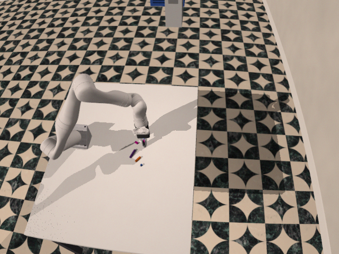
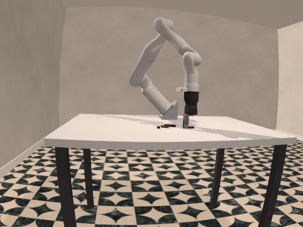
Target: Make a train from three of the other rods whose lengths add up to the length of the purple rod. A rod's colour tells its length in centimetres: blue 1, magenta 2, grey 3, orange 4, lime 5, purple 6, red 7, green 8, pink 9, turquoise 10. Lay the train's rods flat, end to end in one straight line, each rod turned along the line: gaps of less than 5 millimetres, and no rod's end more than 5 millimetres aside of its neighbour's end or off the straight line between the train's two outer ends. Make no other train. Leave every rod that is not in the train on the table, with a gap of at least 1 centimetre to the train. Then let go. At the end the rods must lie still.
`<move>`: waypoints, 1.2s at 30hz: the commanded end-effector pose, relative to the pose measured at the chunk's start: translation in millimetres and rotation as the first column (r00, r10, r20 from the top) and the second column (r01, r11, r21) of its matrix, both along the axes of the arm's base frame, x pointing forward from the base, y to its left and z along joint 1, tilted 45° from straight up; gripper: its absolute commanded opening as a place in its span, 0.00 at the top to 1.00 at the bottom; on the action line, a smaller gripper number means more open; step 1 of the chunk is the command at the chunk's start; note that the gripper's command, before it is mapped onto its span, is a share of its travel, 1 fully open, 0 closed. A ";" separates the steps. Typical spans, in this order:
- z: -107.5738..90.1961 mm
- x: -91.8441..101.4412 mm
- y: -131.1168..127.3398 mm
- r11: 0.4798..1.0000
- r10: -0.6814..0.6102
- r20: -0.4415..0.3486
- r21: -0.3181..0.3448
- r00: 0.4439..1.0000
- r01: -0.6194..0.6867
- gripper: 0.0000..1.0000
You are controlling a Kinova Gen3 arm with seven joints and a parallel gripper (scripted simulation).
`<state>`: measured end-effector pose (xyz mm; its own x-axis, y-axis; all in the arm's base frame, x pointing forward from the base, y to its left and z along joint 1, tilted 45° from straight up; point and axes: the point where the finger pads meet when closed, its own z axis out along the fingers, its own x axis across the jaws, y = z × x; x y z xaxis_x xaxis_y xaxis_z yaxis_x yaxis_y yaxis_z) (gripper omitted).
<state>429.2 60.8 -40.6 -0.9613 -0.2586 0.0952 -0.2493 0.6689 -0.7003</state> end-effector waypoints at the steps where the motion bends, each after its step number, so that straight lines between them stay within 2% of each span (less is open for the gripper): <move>1: -1.5 -1.1 -1.1 1.000 0.011 -0.011 -0.003 1.000 -0.011 0.70; 2: -1.5 -1.1 -1.1 1.000 0.011 -0.011 -0.003 1.000 -0.011 0.70; 3: -1.5 -1.1 -1.1 1.000 0.011 -0.011 -0.003 1.000 -0.011 0.64; 5: -1.5 -1.1 -1.1 1.000 0.011 -0.011 -0.003 1.000 -0.011 0.64; 6: -1.5 -1.1 -1.1 1.000 0.011 -0.011 -0.003 1.000 -0.011 0.58; 8: -1.5 -1.1 -1.1 1.000 0.011 -0.011 -0.003 1.000 -0.011 0.58; 9: -1.5 -1.1 -1.1 1.000 0.011 -0.011 -0.003 1.000 -0.011 0.52; 11: -1.5 -1.1 -1.1 1.000 0.011 -0.011 -0.003 1.000 -0.011 0.52; 12: -1.5 -1.1 -1.1 1.000 0.011 -0.011 -0.003 1.000 -0.011 0.46; 26: -0.2 -1.3 0.2 1.000 0.011 -0.011 -0.003 1.000 -0.011 0.46; 36: 19.4 -4.5 19.4 1.000 0.010 -0.011 -0.003 1.000 -0.010 0.46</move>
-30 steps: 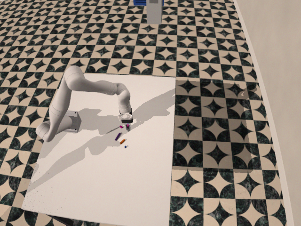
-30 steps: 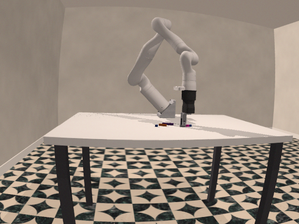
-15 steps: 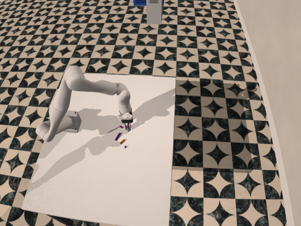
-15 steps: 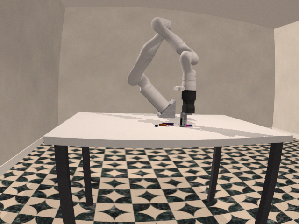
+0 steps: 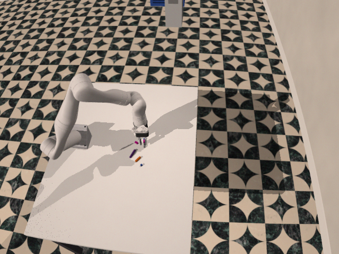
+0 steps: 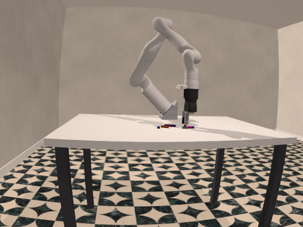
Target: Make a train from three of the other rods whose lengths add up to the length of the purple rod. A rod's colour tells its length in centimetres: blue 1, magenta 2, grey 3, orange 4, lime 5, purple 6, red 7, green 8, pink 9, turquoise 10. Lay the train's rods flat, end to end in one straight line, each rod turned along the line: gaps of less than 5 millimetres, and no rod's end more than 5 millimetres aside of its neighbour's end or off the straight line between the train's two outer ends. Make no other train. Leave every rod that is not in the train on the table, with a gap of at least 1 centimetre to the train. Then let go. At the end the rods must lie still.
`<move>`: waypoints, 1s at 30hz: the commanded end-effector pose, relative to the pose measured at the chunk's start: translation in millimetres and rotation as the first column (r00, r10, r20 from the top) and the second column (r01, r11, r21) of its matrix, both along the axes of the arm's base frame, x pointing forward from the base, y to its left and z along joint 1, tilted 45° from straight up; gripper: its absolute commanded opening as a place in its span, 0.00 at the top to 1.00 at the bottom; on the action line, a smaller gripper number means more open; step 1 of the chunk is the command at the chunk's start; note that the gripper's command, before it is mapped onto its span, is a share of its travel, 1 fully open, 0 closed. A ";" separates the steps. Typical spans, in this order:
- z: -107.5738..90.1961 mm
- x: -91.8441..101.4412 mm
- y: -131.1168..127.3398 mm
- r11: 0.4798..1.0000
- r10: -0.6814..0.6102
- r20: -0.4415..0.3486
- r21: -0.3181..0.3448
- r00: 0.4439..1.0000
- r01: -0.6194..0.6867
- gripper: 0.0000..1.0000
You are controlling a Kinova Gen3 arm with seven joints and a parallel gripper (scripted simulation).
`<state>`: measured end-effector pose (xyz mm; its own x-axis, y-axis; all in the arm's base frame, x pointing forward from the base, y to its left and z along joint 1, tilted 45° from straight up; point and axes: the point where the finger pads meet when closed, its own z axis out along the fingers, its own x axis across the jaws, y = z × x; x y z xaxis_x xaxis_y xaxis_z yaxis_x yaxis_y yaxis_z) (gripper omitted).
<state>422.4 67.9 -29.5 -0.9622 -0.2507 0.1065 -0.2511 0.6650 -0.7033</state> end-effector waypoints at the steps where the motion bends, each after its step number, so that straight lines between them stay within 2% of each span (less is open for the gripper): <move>1: 12.1 1.8 16.0 1.000 0.018 -0.002 0.005 1.000 -0.018 0.46; 11: 46.1 -3.7 49.1 1.000 0.017 -0.001 0.005 1.000 -0.017 0.46; 20: 51.4 -4.6 54.3 1.000 0.017 -0.001 0.005 1.000 -0.017 0.46; 21: 51.4 -4.6 54.3 1.000 0.017 -0.001 0.005 1.000 -0.017 0.00; 30: 51.4 -4.6 54.3 1.000 0.017 -0.001 0.005 1.000 -0.017 0.00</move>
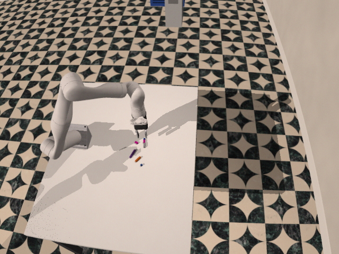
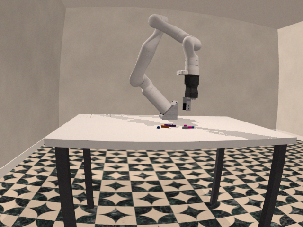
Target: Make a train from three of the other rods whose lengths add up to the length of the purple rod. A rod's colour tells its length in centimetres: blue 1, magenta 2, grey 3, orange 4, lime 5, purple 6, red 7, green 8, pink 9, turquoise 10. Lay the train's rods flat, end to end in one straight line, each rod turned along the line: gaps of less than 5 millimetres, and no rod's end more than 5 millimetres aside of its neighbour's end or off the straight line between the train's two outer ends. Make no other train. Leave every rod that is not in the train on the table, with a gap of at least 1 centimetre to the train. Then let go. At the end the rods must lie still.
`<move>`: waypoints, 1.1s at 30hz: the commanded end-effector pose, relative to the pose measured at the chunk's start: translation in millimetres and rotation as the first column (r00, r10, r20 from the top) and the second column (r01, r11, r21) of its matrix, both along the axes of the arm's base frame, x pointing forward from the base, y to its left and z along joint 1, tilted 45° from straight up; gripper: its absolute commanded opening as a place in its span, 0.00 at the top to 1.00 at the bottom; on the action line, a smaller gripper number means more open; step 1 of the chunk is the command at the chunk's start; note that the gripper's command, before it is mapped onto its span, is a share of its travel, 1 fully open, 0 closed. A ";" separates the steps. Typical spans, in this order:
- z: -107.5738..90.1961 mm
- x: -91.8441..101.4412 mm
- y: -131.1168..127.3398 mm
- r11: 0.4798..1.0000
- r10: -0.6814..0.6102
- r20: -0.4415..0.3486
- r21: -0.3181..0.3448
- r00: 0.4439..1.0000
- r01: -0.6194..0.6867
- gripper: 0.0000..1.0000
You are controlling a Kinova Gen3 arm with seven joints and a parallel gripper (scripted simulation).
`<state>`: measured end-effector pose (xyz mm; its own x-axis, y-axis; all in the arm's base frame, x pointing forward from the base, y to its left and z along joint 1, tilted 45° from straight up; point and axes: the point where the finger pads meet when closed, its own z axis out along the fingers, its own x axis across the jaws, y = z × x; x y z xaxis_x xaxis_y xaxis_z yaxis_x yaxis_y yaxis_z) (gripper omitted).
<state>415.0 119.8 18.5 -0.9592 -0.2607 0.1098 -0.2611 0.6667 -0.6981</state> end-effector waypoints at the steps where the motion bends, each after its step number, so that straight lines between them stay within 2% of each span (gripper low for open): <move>1: 3.4 2.8 2.5 1.000 0.008 0.003 -0.001 1.000 -0.008 0.00; 25: 3.4 2.8 2.4 1.000 0.006 0.005 0.000 1.000 -0.006 0.00; 33: 2.7 2.3 0.5 0.999 -0.039 0.045 0.006 0.998 0.039 0.00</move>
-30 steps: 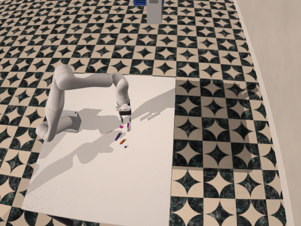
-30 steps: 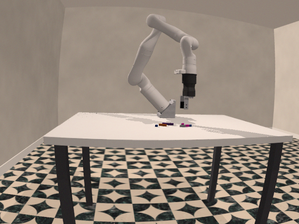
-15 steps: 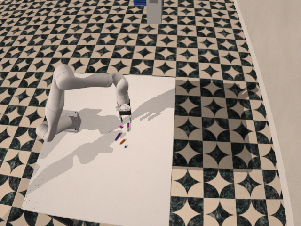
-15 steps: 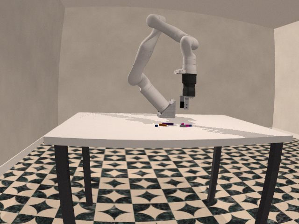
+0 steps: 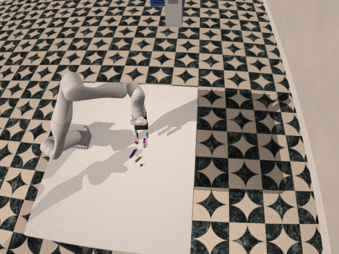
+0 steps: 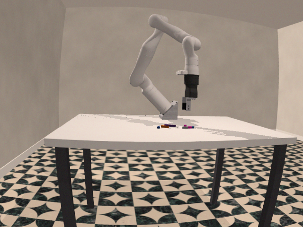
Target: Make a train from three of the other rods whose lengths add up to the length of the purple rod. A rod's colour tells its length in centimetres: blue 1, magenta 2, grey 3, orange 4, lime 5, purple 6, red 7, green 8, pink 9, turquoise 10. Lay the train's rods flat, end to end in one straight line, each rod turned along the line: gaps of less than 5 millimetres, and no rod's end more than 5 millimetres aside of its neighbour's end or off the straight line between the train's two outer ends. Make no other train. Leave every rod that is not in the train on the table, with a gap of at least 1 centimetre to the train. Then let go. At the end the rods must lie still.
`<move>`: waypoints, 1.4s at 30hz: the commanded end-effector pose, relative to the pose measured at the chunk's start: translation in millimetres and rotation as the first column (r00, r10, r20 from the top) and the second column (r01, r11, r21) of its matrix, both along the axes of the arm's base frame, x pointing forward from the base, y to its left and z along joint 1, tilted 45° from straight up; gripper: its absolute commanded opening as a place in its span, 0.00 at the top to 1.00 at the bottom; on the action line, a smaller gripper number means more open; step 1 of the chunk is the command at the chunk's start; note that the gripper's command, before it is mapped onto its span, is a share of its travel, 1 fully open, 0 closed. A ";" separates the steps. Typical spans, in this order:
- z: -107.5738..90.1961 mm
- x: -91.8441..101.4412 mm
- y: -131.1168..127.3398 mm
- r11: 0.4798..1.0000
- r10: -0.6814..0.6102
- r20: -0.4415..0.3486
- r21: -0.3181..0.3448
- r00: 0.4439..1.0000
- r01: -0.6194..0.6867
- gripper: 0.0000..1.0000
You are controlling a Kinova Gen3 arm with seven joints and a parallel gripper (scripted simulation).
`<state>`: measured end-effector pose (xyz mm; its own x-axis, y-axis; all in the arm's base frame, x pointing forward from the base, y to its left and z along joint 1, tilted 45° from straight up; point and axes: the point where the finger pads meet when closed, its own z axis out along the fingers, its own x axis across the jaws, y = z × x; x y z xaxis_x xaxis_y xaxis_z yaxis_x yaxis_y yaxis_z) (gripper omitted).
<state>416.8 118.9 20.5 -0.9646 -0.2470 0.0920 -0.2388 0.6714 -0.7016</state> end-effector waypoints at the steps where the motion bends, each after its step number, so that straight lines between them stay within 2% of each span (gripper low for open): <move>1: 0.5 0.4 0.9 0.999 -0.036 0.036 0.006 0.999 0.036 0.00; 4: 0.3 0.3 0.4 0.999 -0.048 0.048 0.008 0.998 0.048 0.00; 10: -1.5 -0.5 -3.6 0.988 -0.154 0.141 0.030 0.978 0.151 0.00; 14: -3.2 -1.0 -6.7 0.969 -0.248 0.224 0.059 0.942 0.241 0.00; 18: -5.4 -1.1 -9.8 0.935 -0.355 0.316 0.103 0.880 0.340 0.00; 20: -5.4 -1.1 -9.8 0.935 -0.355 0.316 0.103 0.880 0.340 0.00; 26: -9.1 0.2 -13.6 0.854 -0.515 0.453 0.200 0.727 0.481 0.00; 32: -13.1 3.6 -15.7 0.746 -0.647 0.558 0.323 0.519 0.583 0.00; 35: -15.0 6.1 -16.1 0.687 -0.696 0.592 0.387 0.406 0.614 0.00; 37: -15.0 6.1 -16.1 0.687 -0.696 0.592 0.387 0.406 0.614 0.00; 42: -17.6 11.1 -16.0 0.595 -0.750 0.622 0.488 0.225 0.638 0.00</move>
